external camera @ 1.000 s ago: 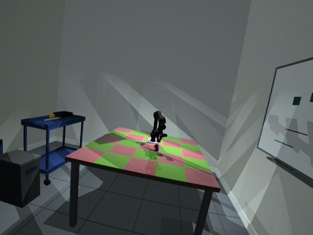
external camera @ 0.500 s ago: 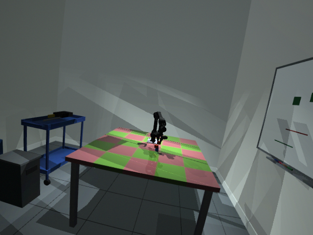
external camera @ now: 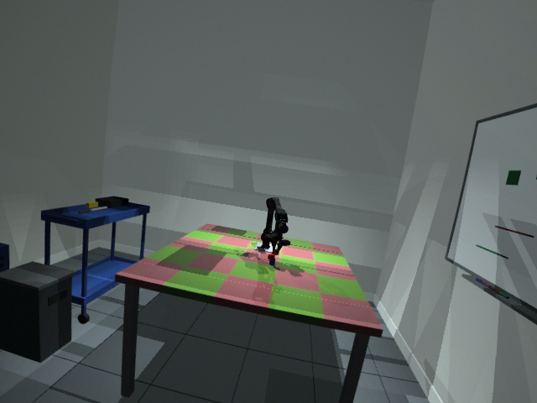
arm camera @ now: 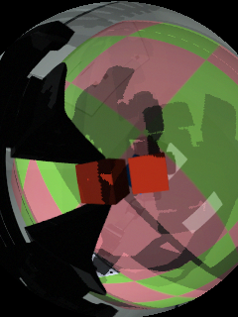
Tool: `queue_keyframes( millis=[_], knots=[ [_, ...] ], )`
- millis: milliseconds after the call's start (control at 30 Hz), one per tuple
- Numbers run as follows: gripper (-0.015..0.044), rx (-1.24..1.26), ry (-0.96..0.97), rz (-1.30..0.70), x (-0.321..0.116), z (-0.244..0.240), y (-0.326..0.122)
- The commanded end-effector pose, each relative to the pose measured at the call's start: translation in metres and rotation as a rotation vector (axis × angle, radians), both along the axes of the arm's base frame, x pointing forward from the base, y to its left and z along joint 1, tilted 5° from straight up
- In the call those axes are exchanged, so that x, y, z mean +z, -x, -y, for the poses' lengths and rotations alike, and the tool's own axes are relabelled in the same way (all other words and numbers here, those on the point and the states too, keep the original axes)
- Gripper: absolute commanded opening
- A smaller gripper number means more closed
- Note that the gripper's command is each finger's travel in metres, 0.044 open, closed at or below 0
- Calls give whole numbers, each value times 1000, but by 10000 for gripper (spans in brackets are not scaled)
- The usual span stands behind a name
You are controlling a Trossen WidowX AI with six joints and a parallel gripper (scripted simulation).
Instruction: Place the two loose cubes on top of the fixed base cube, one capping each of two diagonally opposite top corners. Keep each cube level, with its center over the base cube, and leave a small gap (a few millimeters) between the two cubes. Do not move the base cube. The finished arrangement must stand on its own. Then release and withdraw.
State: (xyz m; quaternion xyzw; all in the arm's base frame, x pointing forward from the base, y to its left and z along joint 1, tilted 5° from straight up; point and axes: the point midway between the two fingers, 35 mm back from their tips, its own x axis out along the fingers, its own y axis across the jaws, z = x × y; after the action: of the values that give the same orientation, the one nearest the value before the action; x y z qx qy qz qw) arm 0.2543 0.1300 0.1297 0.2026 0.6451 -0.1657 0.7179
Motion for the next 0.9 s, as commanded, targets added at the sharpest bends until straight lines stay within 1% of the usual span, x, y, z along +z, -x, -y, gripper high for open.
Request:
queue_keyframes(
  millis=[0, 300, 867],
  knots=[
    [105, -3, 7, -8, -9, 1, 0],
    [105, 1, 10, -6, -25, 0, -2],
    [105, 1, 10, -6, -26, 0, -2]
  ],
)
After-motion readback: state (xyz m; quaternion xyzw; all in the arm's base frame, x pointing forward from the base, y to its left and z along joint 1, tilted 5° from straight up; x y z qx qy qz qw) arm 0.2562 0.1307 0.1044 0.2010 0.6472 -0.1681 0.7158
